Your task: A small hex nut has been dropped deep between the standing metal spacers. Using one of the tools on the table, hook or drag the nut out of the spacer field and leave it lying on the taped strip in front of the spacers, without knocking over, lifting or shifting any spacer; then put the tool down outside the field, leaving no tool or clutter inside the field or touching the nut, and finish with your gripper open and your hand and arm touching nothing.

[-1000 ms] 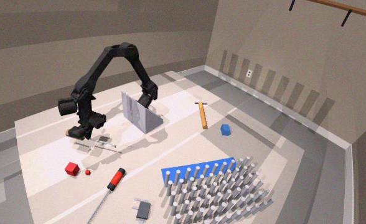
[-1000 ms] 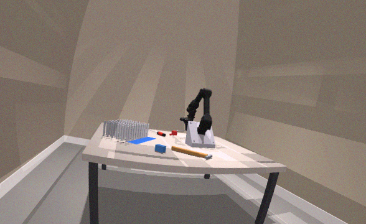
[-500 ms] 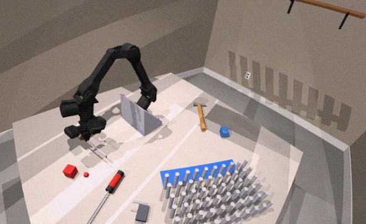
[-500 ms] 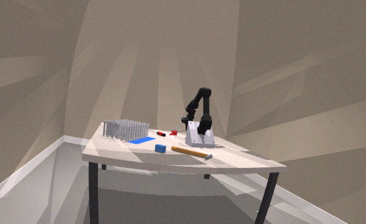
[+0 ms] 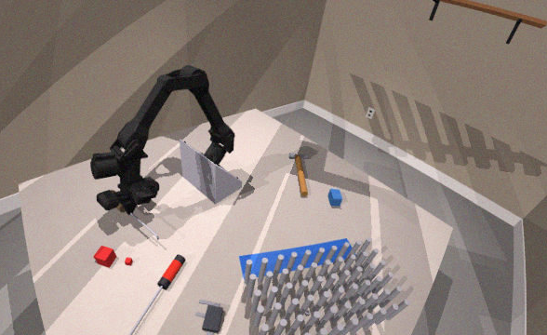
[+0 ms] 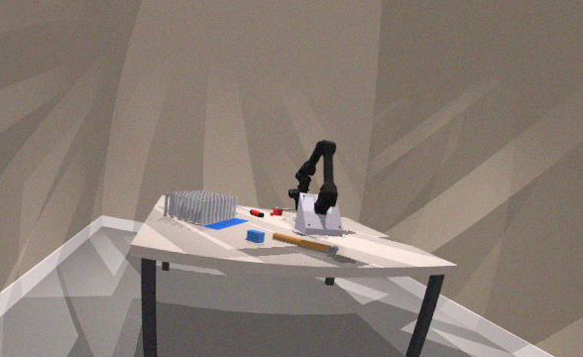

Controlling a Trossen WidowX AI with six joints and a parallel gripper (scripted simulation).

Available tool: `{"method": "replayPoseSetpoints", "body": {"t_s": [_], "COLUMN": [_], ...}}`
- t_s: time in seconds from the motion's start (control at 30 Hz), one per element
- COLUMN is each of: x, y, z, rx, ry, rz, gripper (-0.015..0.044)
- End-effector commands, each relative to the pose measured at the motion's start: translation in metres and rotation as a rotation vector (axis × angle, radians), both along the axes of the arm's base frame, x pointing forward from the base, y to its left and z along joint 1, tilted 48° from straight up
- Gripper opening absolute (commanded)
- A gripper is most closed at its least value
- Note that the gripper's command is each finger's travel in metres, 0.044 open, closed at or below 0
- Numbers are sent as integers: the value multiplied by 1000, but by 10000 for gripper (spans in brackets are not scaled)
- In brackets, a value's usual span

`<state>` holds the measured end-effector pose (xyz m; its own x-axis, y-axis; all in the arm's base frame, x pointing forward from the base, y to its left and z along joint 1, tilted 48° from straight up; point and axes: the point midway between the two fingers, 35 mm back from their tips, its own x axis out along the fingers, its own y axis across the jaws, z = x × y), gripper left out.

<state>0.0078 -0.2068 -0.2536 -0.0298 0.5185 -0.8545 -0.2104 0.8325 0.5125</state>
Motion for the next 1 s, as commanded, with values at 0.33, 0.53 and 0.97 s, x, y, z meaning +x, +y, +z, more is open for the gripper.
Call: {"method": "replayPoseSetpoints", "body": {"t_s": [0.33, 0.53, 0.97], "x": [-2, -3, -3], "y": [19, 26, 31], "z": [-17, -24, -30], "rx": [4, 2, -6], "ry": [3, 2, 0], "rz": [0, -1, -10], "gripper": [0, 0, 53]}}
